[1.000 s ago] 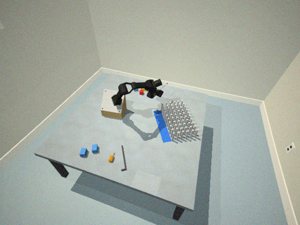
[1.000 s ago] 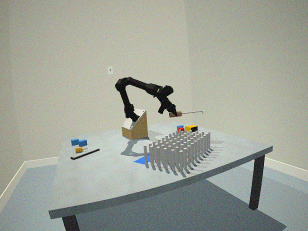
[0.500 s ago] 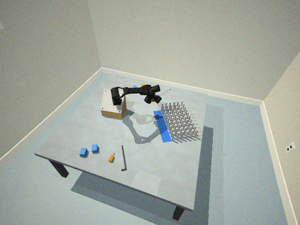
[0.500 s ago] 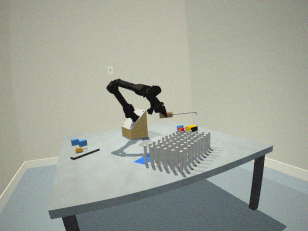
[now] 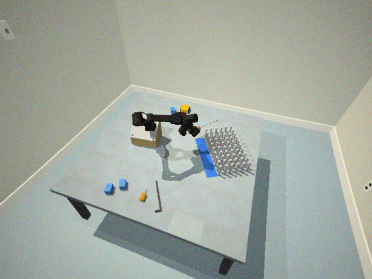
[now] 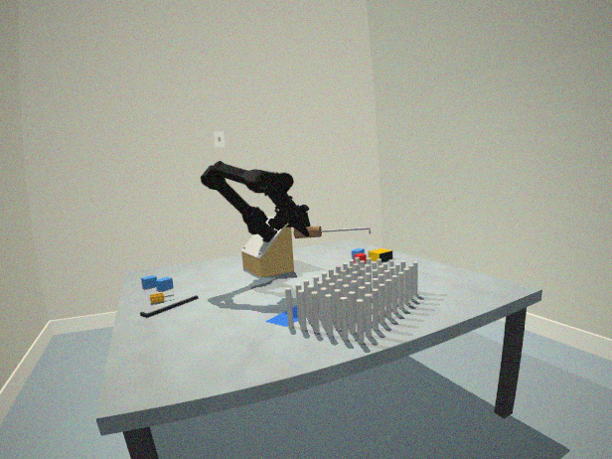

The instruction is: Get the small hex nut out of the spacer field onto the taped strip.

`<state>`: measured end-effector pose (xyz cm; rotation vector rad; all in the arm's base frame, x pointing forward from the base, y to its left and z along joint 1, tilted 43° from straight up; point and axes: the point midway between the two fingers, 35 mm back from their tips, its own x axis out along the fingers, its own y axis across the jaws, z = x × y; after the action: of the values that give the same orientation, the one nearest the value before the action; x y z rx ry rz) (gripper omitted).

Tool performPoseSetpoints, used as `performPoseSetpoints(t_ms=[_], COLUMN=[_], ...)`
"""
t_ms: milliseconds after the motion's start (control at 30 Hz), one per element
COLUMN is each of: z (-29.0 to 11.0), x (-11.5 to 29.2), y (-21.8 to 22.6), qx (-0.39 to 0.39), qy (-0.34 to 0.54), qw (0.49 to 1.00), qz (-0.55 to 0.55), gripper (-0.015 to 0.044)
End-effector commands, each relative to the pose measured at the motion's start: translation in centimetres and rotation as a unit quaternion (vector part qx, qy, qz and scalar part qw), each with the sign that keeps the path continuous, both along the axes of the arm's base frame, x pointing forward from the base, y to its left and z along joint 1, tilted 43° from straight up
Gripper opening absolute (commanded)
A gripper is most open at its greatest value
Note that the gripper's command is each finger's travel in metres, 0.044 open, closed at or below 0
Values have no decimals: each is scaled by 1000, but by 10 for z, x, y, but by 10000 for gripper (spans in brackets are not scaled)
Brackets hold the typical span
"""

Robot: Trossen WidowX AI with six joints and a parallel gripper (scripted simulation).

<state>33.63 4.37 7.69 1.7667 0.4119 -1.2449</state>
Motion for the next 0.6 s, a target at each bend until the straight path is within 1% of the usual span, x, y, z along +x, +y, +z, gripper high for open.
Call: performPoseSetpoints(t_ms=[0, 567], z=[17, 58], x=[-8, -48], y=[-19, -82], qx=[-3, -16], qy=[-22, -89], qw=[1000, 990], qz=[-20, -105], gripper=[0, 0])
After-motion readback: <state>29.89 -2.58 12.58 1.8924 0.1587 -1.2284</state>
